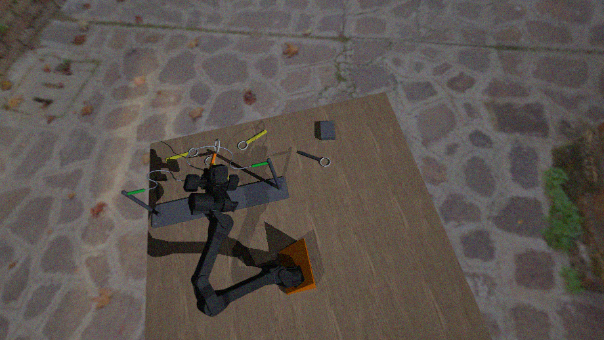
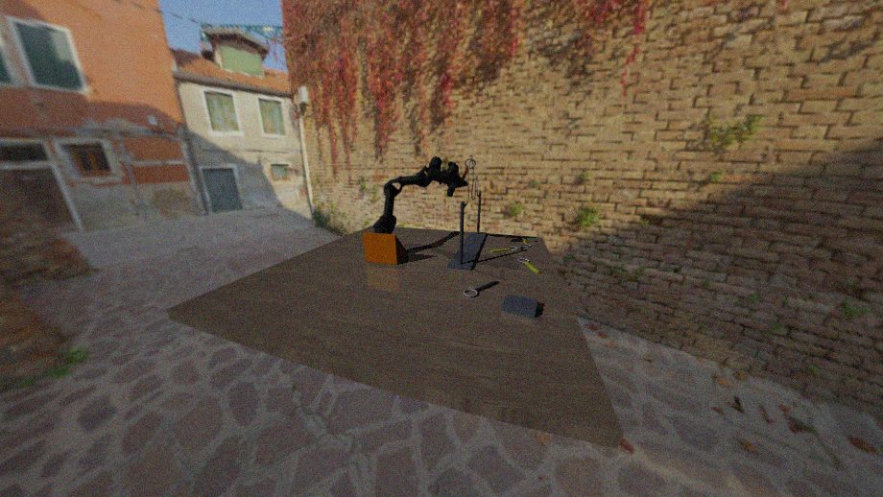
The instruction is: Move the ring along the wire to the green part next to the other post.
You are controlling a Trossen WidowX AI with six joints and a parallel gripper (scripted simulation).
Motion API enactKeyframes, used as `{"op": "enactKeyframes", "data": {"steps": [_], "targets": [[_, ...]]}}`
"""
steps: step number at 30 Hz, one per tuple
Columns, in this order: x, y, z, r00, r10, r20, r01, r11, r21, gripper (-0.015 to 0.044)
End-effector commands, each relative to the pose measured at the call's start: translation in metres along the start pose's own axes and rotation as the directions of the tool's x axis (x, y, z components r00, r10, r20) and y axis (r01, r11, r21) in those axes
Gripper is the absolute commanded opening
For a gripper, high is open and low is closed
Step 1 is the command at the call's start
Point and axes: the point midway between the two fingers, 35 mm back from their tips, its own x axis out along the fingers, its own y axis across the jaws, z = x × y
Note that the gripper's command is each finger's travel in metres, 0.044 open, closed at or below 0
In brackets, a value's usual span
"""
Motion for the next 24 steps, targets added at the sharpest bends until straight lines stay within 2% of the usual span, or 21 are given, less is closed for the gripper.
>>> {"op": "enactKeyframes", "data": {"steps": [1, 24], "targets": [[0.0003, 0.0014, -0.0007, 0.999, 0.024, 0.023, -0.025, 0.998, 0.05, -0.015], [0.0008, 0.0099, 0.0006, 0.991, 0.116, 0.067, -0.13, 0.956, 0.264, -0.015]]}}
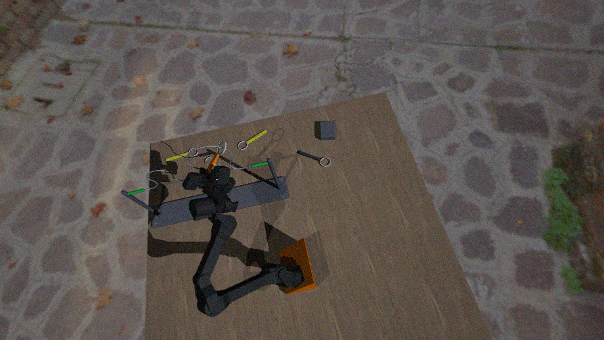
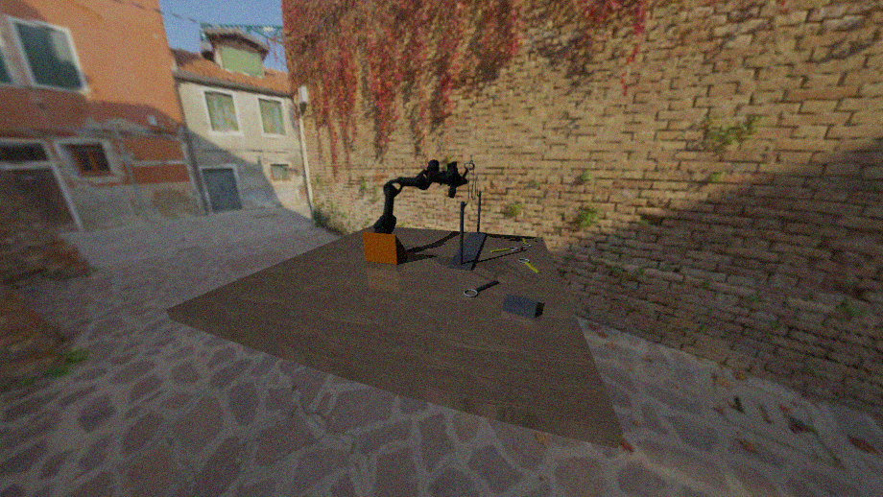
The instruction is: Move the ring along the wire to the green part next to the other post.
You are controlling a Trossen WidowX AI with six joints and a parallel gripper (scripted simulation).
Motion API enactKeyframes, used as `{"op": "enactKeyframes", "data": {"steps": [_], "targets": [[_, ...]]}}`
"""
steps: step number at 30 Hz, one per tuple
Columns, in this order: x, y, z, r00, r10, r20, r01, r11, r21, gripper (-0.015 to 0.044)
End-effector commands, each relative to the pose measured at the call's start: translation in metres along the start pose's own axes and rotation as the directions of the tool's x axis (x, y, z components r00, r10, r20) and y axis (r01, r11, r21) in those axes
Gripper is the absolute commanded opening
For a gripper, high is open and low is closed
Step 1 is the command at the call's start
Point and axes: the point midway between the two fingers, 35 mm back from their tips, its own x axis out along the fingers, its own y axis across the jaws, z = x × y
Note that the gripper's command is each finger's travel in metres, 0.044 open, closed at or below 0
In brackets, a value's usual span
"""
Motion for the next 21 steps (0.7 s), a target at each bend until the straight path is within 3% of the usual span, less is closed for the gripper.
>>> {"op": "enactKeyframes", "data": {"steps": [1, 21], "targets": [[-0.0003, -0.0017, 0.0009, 1.0, 0.013, 0.01, -0.014, 0.999, 0.046, -0.015], [0.0002, 0.0044, 0.0015, 0.996, 0.079, 0.038, -0.085, 0.976, 0.2, -0.015]]}}
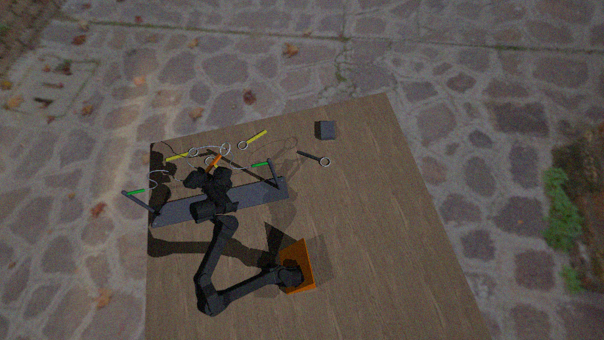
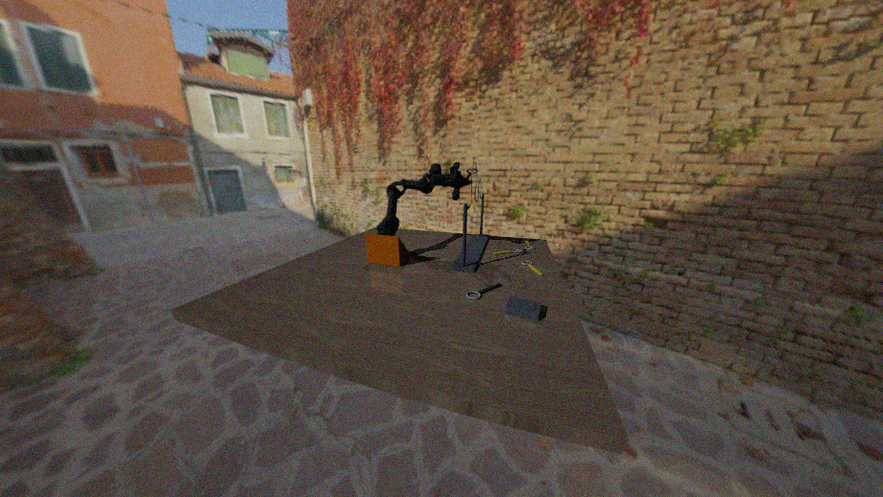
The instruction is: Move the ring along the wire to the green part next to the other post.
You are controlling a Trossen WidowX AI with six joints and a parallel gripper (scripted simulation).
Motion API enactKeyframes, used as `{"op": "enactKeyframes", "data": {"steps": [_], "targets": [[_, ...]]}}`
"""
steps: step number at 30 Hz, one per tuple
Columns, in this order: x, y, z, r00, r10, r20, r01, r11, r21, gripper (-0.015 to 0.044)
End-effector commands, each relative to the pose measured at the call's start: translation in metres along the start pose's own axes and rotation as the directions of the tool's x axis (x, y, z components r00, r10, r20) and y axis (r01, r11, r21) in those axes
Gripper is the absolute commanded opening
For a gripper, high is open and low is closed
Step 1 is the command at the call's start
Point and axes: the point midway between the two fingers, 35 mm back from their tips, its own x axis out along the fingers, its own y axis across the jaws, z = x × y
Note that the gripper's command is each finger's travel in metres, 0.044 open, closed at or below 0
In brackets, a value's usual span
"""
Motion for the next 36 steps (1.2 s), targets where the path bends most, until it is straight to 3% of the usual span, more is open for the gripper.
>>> {"op": "enactKeyframes", "data": {"steps": [1, 36], "targets": [[0.0, -0.002, 0.002, 1.0, 0.013, 0.011, -0.013, 0.999, 0.044, -0.015], [0.0, 0.012, 0.005, 0.984, 0.155, 0.088, -0.177, 0.906, 0.385, -0.015]]}}
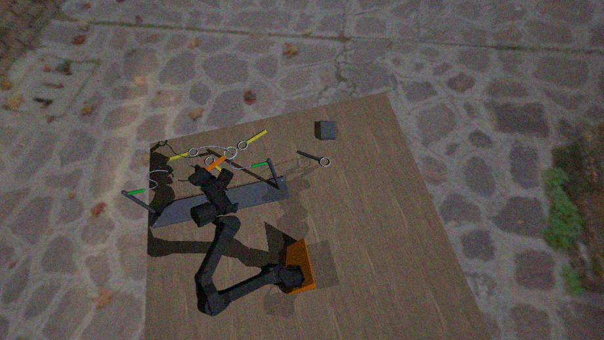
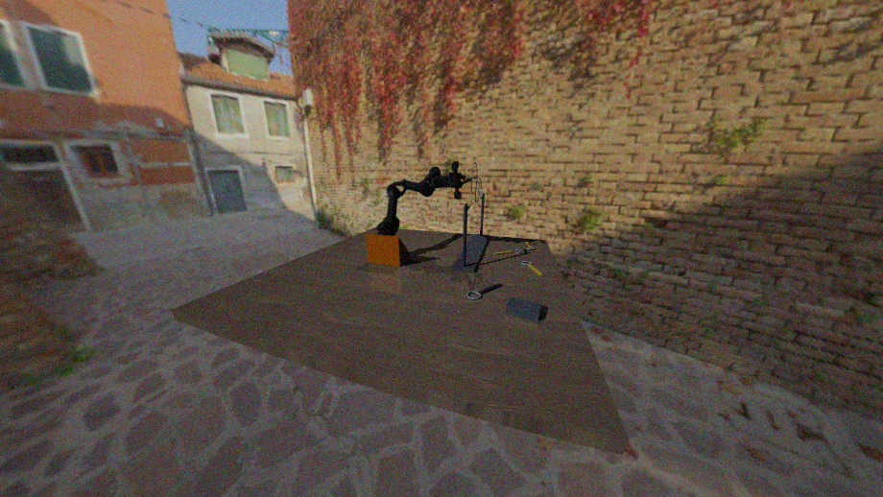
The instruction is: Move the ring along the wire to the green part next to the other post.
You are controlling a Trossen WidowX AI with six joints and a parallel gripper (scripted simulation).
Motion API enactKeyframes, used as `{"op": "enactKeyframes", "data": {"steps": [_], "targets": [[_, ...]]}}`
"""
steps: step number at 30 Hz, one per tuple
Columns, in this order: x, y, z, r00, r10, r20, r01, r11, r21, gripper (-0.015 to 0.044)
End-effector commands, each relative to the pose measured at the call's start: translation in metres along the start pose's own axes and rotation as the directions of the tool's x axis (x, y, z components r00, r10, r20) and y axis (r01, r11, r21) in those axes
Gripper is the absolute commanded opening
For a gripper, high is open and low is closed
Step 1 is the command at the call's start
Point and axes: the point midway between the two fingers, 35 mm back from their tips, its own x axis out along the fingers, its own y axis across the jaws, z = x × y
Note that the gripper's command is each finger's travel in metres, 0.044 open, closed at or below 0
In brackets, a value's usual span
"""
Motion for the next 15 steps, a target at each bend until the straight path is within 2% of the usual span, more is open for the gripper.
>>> {"op": "enactKeyframes", "data": {"steps": [1, 15], "targets": [[-0.0003, 0.0002, 0.0019, 1.0, 0.022, 0.012, -0.022, 0.998, 0.056, -0.015], [0.0001, 0.0063, 0.0026, 0.995, 0.088, 0.04, -0.095, 0.973, 0.211, -0.015]]}}
